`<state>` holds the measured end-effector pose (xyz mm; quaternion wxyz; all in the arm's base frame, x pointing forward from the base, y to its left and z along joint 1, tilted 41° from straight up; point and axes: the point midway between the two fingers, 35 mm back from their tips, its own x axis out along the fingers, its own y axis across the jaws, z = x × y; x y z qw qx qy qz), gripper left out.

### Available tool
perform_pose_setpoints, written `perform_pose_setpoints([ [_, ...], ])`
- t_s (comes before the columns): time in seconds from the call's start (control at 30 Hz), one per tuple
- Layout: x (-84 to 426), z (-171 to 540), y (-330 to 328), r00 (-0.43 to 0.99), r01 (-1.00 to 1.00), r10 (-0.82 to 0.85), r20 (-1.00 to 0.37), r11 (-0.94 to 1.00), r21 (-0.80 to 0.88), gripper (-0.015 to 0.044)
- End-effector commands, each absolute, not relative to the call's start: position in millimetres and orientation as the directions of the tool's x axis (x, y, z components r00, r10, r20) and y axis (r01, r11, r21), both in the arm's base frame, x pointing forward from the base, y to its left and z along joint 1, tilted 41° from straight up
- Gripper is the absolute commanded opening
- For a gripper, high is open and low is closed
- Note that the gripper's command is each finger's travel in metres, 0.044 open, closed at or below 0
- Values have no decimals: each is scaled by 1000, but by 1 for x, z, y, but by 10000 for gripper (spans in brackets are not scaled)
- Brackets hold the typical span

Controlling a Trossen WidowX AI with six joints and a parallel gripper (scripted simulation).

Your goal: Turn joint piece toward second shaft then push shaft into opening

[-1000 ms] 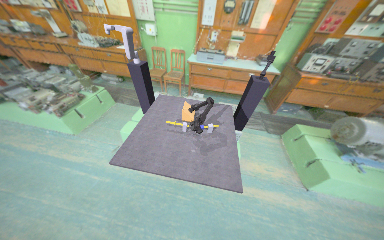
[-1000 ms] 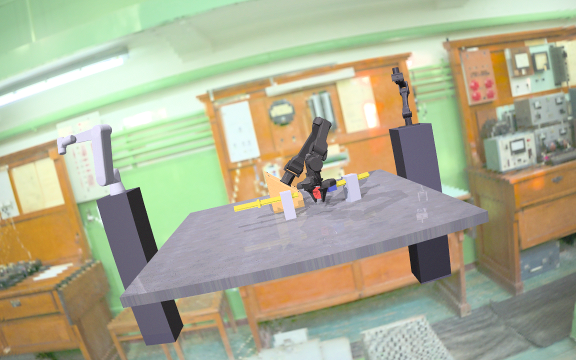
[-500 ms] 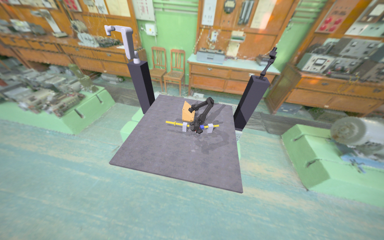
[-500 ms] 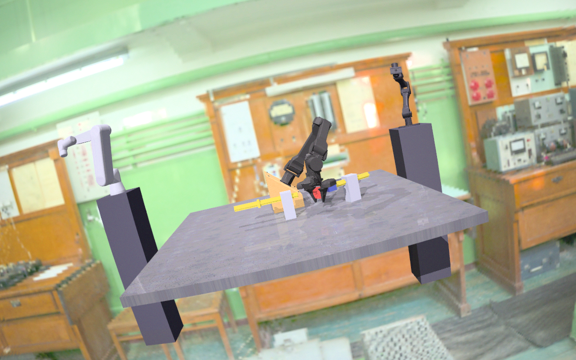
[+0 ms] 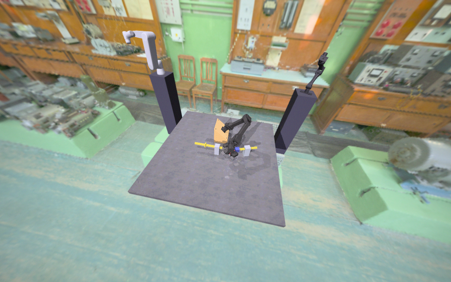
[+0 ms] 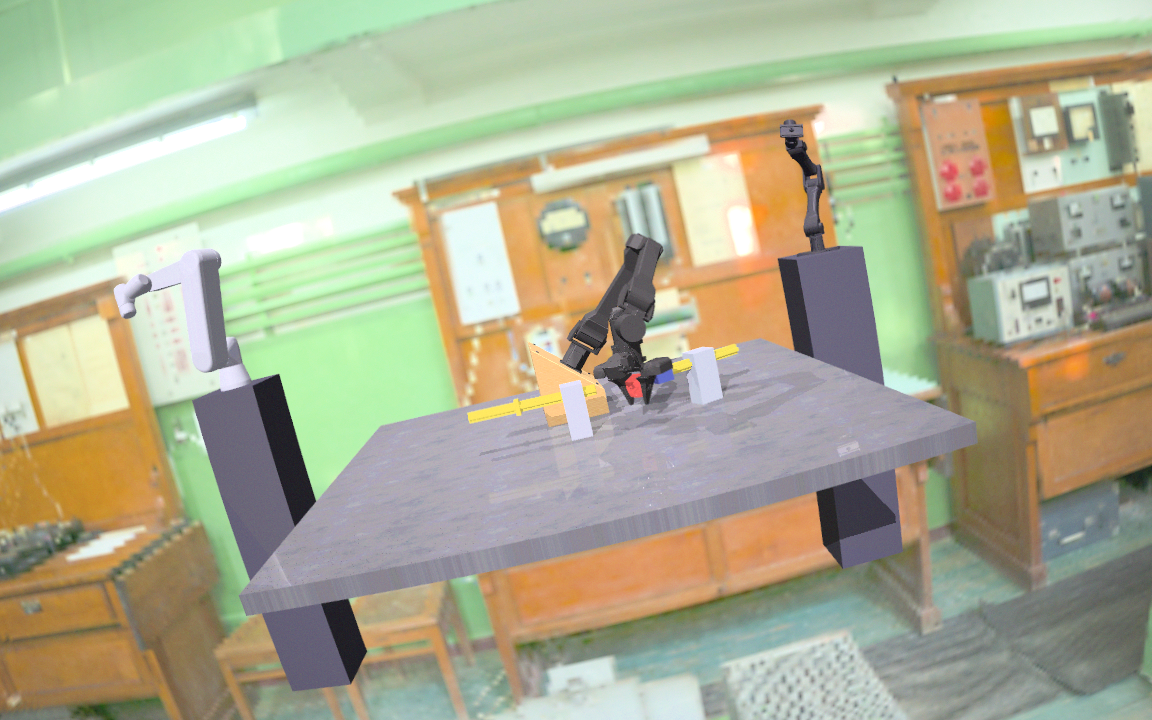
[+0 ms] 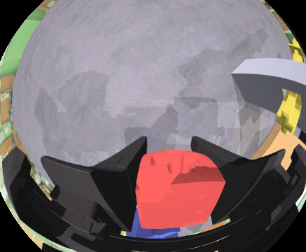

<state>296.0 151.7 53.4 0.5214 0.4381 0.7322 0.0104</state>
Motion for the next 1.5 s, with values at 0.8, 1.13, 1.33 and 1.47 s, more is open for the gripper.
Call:
perform_pose_setpoints([
  [0.8, 296, 53, 152, -74, 636, 656, -751, 611, 471, 182],
  [1.13, 296, 53, 152, -72, 631, 652, -754, 616, 472, 147],
  [1.33, 296, 53, 152, -72, 631, 652, -754, 616, 472, 42],
  [1.47, 296, 53, 152, -72, 631, 652, -754, 616, 472, 0],
])
